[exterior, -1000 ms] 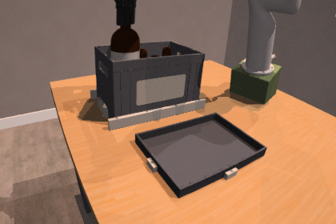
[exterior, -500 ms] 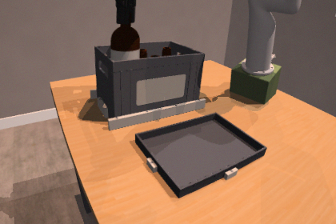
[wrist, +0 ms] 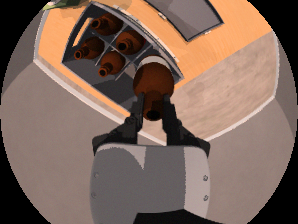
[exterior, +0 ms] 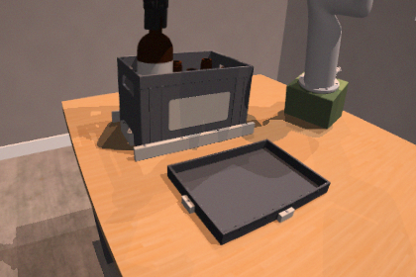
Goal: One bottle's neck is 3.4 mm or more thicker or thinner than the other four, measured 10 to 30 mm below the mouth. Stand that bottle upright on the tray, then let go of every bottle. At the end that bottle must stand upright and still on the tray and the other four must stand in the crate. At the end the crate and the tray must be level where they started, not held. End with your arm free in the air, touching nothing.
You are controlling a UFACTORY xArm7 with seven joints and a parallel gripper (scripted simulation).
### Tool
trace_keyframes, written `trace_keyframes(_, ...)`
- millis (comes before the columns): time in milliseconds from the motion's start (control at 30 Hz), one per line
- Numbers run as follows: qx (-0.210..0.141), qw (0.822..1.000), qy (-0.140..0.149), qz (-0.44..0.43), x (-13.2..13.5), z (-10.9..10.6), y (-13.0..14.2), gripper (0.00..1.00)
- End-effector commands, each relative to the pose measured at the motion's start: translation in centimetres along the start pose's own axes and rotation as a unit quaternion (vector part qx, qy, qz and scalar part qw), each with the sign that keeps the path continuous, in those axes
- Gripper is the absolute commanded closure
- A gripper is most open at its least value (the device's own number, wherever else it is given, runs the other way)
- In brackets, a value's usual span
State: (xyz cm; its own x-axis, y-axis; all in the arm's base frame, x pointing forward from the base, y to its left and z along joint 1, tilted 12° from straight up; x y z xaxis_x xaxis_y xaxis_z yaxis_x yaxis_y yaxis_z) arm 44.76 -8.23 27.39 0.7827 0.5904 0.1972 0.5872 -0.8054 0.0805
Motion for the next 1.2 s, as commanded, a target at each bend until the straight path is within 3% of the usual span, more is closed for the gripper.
trace_keyframes(0, -0.001, 1.000, 0.001, 0.000, 0.0, -0.2, 0.1, 1.00)
trace_keyframes(1167, -0.001, 1.000, 0.001, 0.000, 0.0, -3.1, 0.1, 1.00)
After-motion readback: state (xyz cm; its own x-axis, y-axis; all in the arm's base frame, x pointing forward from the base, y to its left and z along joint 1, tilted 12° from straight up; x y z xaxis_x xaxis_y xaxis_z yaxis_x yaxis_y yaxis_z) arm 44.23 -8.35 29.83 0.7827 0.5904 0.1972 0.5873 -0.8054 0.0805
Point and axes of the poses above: the point where the finger pads meet when closed, its own z axis out along the fingers, its own x axis across the jaws, y = z × x, the point moved 1 cm from there along -z, back along the fingers, and after that the axes turned 6 degrees about z, right-handed, at the moved point
